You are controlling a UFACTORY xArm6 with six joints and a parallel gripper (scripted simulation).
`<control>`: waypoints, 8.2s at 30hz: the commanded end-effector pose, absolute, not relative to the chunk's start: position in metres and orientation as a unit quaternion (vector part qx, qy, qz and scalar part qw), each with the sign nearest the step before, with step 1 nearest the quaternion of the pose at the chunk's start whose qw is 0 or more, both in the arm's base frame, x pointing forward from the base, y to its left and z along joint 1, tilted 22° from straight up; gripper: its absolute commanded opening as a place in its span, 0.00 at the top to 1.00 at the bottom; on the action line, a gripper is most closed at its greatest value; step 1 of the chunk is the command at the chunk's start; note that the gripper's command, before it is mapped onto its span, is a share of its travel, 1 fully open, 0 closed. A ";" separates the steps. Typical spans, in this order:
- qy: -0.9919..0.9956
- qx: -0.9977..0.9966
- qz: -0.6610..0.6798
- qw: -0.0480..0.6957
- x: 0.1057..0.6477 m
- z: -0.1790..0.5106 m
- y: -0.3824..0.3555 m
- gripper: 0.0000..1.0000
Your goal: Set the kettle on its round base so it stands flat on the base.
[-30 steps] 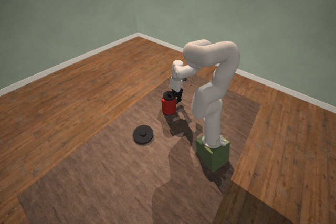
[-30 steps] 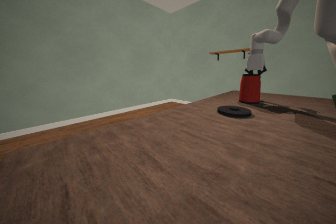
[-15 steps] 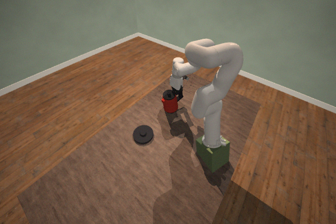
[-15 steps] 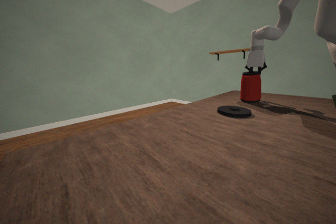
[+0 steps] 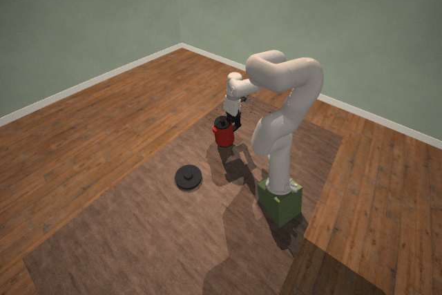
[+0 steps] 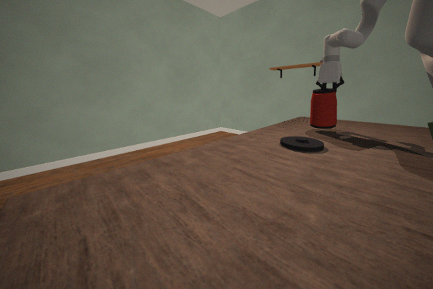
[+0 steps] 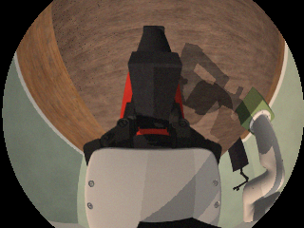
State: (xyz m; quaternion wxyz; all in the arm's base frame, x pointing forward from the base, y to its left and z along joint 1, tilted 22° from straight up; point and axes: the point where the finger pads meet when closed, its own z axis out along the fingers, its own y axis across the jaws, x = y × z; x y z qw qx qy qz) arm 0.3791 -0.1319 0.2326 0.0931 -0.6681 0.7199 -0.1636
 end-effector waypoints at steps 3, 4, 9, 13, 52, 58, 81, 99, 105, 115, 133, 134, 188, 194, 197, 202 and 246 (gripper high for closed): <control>0.720 -0.668 -0.165 0.094 0.379 0.237 -0.132 1.00; 0.720 -0.668 -0.165 0.094 0.379 0.237 -0.132 1.00; 0.720 -0.668 -0.165 0.094 0.379 0.237 -0.132 1.00; 0.720 -0.668 -0.165 0.094 0.379 0.237 -0.132 1.00; 0.720 -0.668 -0.165 0.094 0.377 0.244 -0.124 1.00; 0.720 -0.668 -0.165 0.094 0.376 0.247 -0.120 1.00; 0.720 -0.668 -0.165 0.094 0.376 0.248 -0.120 1.00; 0.720 -0.668 -0.165 0.094 0.376 0.248 -0.120 1.00; 0.720 -0.668 -0.165 0.094 0.376 0.248 -0.119 1.00; 0.720 -0.668 -0.165 0.094 0.376 0.247 -0.115 1.00; 0.720 -0.668 -0.165 0.094 0.375 0.244 -0.096 1.00; 0.720 -0.668 -0.165 0.094 0.374 0.244 -0.095 1.00; 0.720 -0.668 -0.165 0.094 0.367 0.225 0.045 1.00; 0.720 -0.668 -0.165 0.094 0.367 0.223 0.059 1.00; 0.720 -0.668 -0.165 0.094 0.366 0.221 0.069 1.00; 0.720 -0.668 -0.165 0.094 0.365 0.219 0.086 1.00; 0.720 -0.668 -0.165 0.094 0.361 0.206 0.176 1.00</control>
